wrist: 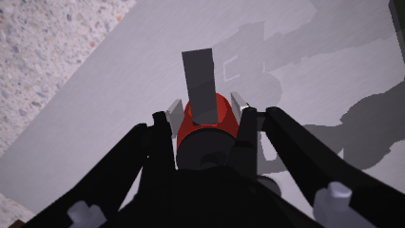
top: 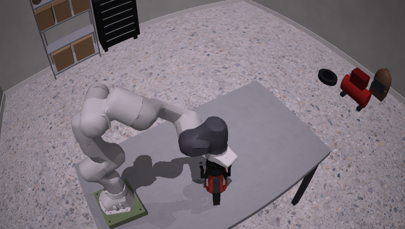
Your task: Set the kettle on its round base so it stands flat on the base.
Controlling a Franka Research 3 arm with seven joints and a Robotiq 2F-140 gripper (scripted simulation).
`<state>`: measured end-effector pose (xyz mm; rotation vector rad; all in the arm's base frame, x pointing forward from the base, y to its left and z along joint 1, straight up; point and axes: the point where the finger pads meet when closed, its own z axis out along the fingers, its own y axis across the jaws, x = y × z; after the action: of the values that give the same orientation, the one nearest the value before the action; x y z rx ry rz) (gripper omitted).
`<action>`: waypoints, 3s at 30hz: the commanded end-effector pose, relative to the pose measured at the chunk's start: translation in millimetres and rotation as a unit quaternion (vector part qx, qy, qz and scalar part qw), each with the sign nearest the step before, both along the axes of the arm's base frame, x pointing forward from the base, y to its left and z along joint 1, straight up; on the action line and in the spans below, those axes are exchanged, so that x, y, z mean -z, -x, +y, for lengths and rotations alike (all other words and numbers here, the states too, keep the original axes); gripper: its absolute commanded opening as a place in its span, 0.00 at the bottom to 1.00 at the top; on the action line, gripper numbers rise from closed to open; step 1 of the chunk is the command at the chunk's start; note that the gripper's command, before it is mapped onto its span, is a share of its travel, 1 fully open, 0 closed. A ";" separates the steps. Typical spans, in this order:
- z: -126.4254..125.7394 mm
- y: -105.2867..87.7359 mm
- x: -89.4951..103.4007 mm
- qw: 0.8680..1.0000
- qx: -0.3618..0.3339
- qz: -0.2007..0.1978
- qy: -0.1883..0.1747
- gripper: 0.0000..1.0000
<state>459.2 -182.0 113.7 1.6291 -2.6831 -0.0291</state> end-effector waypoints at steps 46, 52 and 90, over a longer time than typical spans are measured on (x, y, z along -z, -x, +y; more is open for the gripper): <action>-3.3 -4.0 13.7 1.000 0.015 -0.004 0.007 0.47; -3.3 -4.0 13.7 1.000 0.015 -0.004 0.007 0.00; -3.3 -4.0 13.7 1.000 0.015 -0.004 0.007 0.00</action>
<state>461.8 -185.4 99.8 1.5926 -2.7030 -0.0077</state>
